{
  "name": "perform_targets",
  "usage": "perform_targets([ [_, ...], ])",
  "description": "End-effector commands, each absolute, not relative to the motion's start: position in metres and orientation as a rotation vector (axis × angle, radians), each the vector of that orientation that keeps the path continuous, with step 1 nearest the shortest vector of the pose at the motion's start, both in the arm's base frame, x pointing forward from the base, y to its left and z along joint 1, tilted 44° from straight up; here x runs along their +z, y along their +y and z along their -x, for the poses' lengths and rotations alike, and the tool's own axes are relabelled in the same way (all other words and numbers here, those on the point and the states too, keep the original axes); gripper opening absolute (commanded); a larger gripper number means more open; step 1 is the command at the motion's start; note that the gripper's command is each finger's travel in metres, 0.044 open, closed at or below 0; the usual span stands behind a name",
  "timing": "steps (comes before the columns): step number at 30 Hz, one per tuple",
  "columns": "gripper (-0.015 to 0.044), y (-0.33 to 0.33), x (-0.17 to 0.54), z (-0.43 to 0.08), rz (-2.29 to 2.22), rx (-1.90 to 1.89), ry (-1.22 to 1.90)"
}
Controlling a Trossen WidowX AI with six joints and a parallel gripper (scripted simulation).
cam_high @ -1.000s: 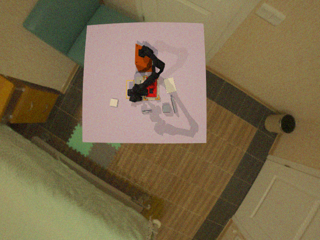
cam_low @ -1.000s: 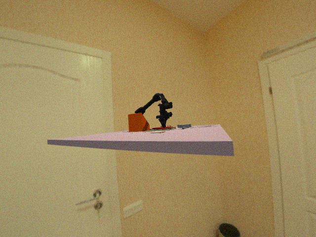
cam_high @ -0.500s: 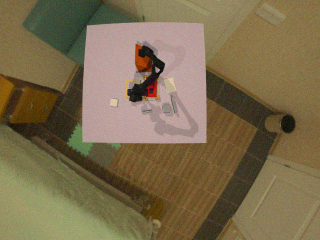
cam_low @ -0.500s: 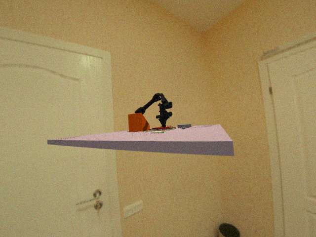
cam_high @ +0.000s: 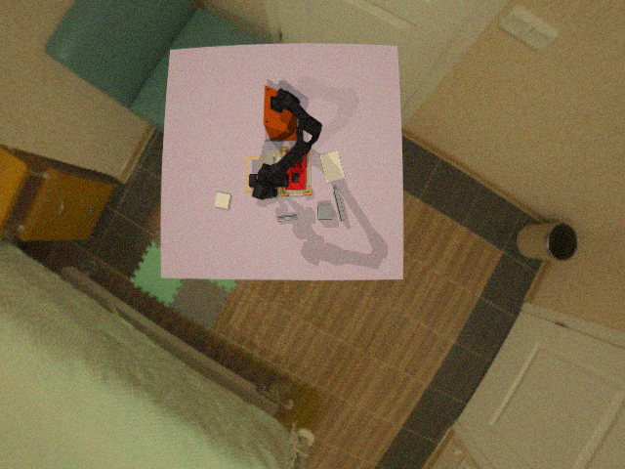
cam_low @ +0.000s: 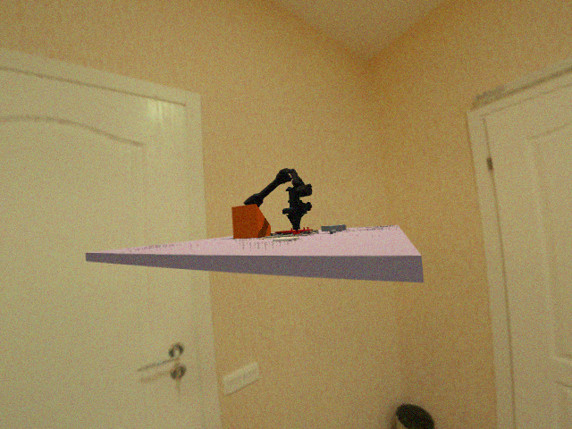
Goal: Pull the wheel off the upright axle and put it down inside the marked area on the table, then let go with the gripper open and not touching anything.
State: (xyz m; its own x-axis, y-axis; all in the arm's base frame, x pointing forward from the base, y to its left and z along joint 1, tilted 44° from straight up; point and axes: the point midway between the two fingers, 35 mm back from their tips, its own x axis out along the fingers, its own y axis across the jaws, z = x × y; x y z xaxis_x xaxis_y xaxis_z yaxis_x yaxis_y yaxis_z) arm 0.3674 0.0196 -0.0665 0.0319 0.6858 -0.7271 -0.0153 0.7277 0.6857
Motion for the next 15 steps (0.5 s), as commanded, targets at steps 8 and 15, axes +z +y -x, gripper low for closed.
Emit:
perform_targets([
  [8, 0.0000, 0.0142, -0.0618, -0.3675, -0.587, 0.586, 1.451],
  [15, 0.0000, 0.0126, -0.0602, -0.3674, -0.587, 0.586, 1.451],
])
